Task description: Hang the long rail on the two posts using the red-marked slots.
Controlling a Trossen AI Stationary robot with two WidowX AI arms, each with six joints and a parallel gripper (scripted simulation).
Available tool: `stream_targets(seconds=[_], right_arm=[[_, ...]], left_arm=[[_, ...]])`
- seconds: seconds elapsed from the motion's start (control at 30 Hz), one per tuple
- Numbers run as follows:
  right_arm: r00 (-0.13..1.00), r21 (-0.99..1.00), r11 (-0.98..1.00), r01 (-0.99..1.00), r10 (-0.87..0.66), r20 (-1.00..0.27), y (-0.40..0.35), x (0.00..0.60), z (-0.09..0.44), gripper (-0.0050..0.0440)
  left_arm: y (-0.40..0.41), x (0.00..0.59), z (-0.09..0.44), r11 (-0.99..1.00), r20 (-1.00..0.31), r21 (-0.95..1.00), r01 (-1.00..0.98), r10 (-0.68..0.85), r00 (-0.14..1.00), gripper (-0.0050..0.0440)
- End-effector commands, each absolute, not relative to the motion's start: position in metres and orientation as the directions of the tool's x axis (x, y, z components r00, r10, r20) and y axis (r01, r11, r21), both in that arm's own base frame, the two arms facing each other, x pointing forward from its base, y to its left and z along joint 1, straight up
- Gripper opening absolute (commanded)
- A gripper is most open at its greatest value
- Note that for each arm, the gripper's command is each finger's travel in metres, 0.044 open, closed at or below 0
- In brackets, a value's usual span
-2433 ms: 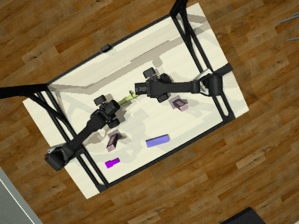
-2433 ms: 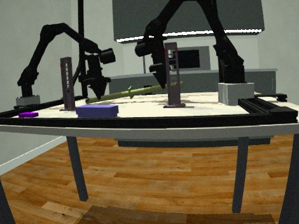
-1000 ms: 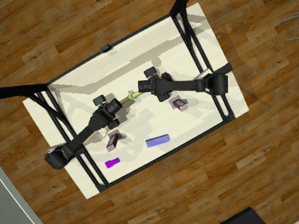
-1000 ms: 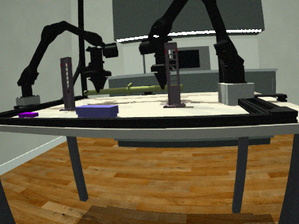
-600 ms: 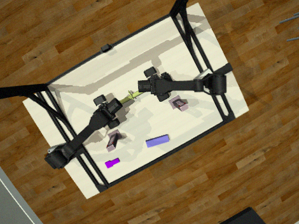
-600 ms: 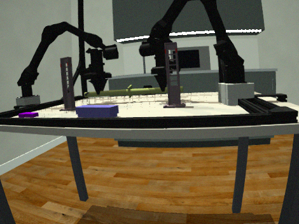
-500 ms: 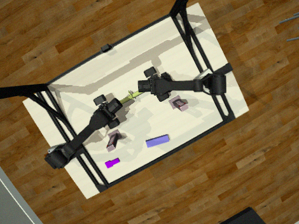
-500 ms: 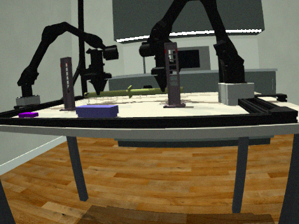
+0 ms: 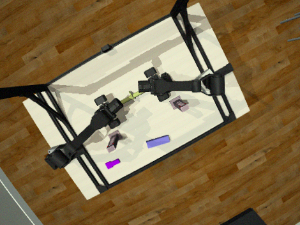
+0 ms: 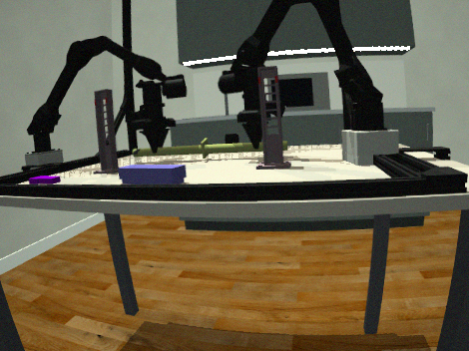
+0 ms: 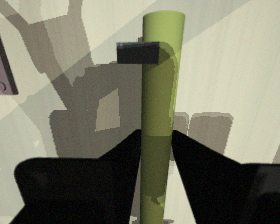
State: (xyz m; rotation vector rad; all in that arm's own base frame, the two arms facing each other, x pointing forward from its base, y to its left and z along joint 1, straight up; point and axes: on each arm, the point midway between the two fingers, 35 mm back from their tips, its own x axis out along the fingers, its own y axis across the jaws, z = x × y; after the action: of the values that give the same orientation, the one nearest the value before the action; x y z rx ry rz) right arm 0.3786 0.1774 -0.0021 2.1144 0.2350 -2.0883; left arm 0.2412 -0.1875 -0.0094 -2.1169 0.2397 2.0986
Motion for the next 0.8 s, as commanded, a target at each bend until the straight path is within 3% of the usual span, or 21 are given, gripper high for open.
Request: stream_targets(seconds=[0.0,0.2,0.37,0.43,0.77], right_arm=[[0.008,0.001,-0.975,0.223,0.0,-1.0,0.1773,0.3788,-0.0072,0.0],[0.006,0.001,-0.975,0.223,0.0,-1.0,0.1772,0.3788,-0.0127,0.0],[0.011,0.004,-0.975,0.223,-0.002,-1.0,0.1774,0.3786,-0.0067,0.012],[0.011,0.004,-0.975,0.223,-0.002,-1.0,0.1774,0.3786,-0.0067,0.012],[0.011,0.004,-0.975,0.223,-0.002,-1.0,0.1774,0.3786,-0.0067,0.036]], left_arm=[[-0.1876,0.2414,-0.0134,-0.976,-1.0,0.004,-0.217,-0.005,0.006,0.0],[-0.1875,0.2414,-0.0189,-0.976,-1.0,0.003,-0.217,-0.004,0.004,0.0],[-0.1875,0.2412,-0.0142,-0.976,-1.0,0.004,-0.218,-0.006,0.006,0.012],[-0.1875,0.2412,-0.0142,-0.976,-1.0,0.004,-0.218,-0.006,0.006,0.012],[-0.1875,0.2412,-0.0142,-0.976,-1.0,0.004,-0.218,-0.006,0.006,0.036]])
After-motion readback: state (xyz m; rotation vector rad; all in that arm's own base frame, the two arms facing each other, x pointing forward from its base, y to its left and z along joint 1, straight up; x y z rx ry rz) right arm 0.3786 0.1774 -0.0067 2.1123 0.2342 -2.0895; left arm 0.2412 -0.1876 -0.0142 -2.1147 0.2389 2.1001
